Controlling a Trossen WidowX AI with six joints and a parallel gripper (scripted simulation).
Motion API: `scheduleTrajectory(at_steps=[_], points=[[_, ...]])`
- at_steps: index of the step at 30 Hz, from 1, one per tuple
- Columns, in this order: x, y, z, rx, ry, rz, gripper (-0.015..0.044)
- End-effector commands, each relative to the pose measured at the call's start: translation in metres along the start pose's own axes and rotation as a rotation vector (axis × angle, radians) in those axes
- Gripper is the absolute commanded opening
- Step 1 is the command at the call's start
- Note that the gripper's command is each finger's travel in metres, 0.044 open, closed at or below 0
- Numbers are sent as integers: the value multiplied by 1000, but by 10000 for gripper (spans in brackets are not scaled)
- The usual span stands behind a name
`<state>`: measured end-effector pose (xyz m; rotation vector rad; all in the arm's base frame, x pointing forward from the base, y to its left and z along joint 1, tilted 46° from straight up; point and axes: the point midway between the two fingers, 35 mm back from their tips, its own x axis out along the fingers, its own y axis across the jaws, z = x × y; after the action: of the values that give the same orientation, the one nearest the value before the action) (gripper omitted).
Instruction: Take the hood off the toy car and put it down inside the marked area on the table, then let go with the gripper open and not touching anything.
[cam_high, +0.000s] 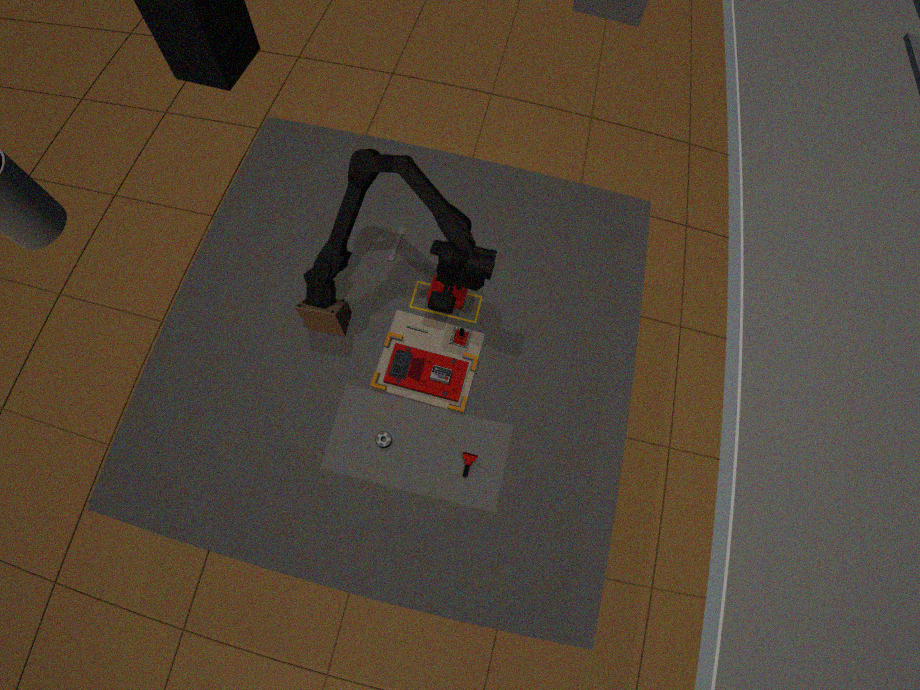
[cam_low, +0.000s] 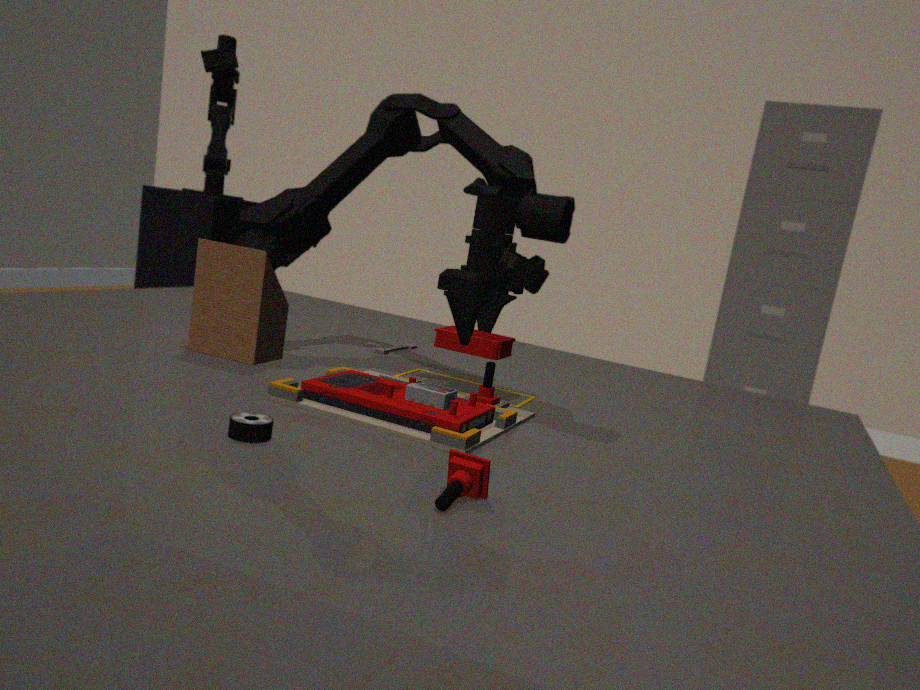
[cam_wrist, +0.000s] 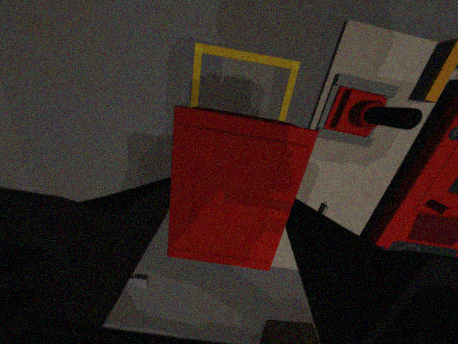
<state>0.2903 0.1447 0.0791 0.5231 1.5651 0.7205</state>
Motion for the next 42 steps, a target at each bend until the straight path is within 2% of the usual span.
scheduleTrajectory(at_steps=[1, 42], points=[[3, 0, -1, 7, 0, 4, 0], [29, 1, -3, 6, 1, 8, 0]])
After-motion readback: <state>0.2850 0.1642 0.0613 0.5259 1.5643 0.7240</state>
